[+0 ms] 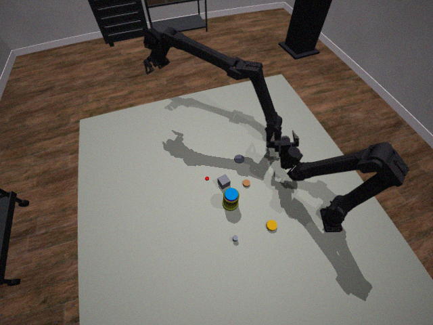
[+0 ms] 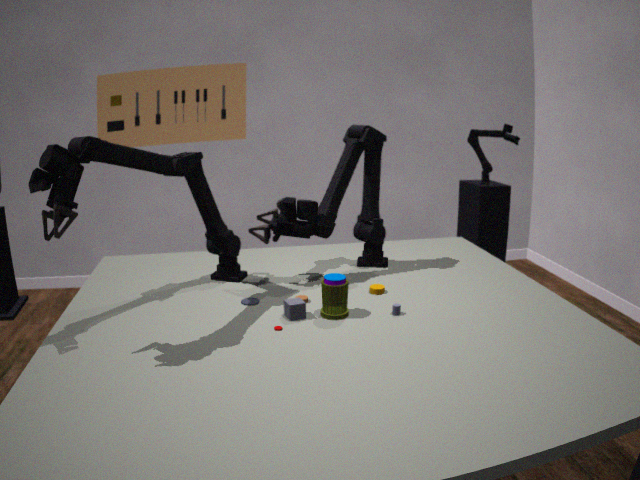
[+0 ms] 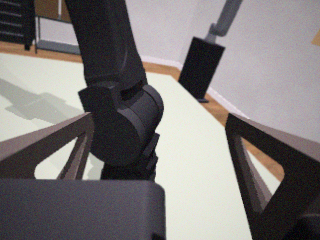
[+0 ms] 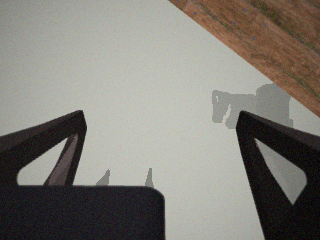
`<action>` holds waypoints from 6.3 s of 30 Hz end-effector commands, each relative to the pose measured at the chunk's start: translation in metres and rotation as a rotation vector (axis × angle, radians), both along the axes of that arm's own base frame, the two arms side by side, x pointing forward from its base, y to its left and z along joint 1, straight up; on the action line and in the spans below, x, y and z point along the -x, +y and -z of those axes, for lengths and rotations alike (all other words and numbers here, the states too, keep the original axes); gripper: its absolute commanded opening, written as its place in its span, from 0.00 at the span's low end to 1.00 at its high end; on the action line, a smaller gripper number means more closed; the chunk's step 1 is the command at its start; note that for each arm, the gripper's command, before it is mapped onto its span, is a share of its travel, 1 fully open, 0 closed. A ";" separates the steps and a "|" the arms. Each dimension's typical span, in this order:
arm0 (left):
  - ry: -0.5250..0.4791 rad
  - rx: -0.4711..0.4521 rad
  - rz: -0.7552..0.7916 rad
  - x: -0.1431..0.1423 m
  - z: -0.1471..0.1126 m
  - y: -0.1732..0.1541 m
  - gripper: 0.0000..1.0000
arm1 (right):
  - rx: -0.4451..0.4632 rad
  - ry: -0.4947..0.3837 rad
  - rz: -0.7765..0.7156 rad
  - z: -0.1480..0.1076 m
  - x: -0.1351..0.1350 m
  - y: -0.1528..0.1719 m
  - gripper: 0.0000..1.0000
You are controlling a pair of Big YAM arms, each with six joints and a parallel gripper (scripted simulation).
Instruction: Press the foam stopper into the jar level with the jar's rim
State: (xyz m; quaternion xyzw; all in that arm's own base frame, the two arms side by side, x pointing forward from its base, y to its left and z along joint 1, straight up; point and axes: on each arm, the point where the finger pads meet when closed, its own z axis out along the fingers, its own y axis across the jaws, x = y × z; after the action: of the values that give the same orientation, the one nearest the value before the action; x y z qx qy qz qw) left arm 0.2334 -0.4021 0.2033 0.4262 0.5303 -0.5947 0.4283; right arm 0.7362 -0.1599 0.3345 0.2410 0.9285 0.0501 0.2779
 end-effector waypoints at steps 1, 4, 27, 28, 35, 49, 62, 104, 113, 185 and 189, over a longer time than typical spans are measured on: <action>-0.017 0.016 0.000 -0.004 -0.008 -0.004 0.98 | 0.006 -0.024 0.000 -0.010 -0.005 -0.001 1.00; -0.017 0.016 0.000 -0.004 -0.008 -0.004 0.98 | 0.006 -0.024 0.000 -0.010 -0.005 -0.001 1.00; -0.017 0.016 0.000 -0.004 -0.008 -0.004 0.98 | 0.006 -0.024 0.000 -0.010 -0.005 -0.001 0.00; -0.017 0.016 0.000 -0.004 -0.008 -0.004 0.98 | 0.006 -0.024 0.000 -0.010 -0.005 -0.001 0.00; 0.033 0.000 -0.017 -0.025 -0.009 -0.009 0.98 | 0.029 -0.074 -0.032 -0.041 0.005 0.015 0.00; 0.289 -0.097 -0.070 -0.074 0.004 -0.006 0.98 | 0.071 -0.149 -0.070 -0.054 0.009 0.029 0.00; 0.820 -0.222 -0.216 -0.169 0.017 0.029 0.98 | 0.161 -0.331 -0.148 -0.096 0.031 0.064 0.00; 2.433 0.004 -0.621 -0.318 -0.011 0.263 0.98 | 0.409 -0.892 -0.289 -0.165 0.183 0.155 0.00; 2.763 0.062 -0.652 -0.304 -0.006 0.299 0.98 | 0.440 -0.971 -0.296 -0.166 0.212 0.164 0.00; 2.895 0.055 -0.657 -0.272 0.108 0.299 0.98 | 0.440 -0.987 -0.295 -0.170 0.216 0.165 0.00; 2.890 0.057 -0.656 -0.273 0.113 0.300 0.98 | 0.440 -0.987 -0.295 -0.170 0.216 0.165 0.00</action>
State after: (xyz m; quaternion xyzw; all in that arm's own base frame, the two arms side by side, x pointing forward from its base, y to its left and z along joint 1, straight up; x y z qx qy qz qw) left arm 0.5104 -0.0953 0.1088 -0.6620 0.5493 -0.3917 -0.3265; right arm 0.5188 -0.0004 0.4903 0.0003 0.7084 0.0003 0.7058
